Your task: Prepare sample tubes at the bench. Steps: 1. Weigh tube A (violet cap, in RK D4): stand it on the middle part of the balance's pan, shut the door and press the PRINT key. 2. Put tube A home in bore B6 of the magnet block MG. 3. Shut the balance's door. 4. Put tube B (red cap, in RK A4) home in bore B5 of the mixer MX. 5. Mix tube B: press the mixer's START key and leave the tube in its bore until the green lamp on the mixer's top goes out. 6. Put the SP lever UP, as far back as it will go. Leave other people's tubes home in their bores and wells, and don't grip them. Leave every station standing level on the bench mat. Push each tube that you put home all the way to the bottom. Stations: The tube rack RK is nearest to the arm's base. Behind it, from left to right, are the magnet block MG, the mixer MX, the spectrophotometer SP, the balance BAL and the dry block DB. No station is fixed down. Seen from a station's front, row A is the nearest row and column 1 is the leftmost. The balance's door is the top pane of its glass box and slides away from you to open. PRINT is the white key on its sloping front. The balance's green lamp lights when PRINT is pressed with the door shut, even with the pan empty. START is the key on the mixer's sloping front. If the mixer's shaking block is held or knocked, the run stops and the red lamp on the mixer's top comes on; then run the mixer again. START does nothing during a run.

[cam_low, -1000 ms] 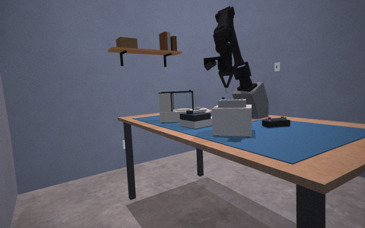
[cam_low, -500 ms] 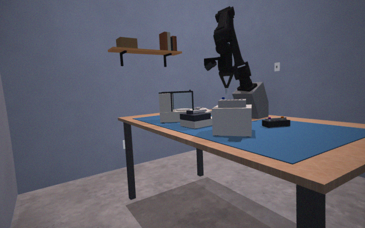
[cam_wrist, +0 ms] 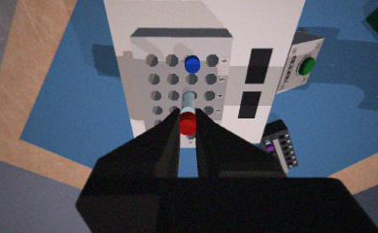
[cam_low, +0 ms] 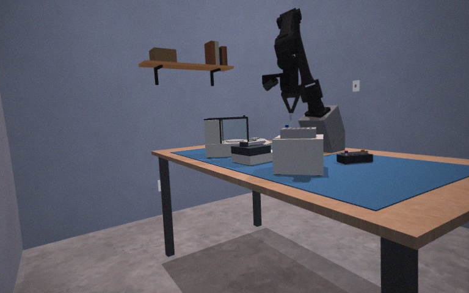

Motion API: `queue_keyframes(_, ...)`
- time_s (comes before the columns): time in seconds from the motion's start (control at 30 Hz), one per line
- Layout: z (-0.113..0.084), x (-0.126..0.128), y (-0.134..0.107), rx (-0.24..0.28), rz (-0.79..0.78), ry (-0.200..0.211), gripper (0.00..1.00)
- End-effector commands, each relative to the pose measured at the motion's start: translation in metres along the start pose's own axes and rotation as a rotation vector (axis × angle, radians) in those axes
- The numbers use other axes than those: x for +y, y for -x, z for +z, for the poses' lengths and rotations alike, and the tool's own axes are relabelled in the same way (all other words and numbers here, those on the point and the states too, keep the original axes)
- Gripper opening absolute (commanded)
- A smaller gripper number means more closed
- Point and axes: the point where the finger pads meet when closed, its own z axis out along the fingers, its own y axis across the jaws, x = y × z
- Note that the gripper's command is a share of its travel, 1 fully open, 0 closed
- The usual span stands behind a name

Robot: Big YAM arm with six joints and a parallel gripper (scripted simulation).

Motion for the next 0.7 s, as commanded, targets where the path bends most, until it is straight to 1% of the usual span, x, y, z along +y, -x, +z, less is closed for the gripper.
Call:
queue_keyframes(0.0, -0.0119, 0.0117, 0.0031, -0.003, 0.013, 0.035, 0.09)
queue_keyframes(0.57, -0.0119, 0.0117, 0.0031, -0.003, 0.013, 0.035, 0.09)
queue_keyframes(0.6, -0.0152, 0.0072, 0.0016, -0.003, 0.022, 0.045, 0.09)
queue_keyframes(0.67, -0.0125, 0.0036, -0.0001, -0.002, 0.019, 0.037, 0.09)
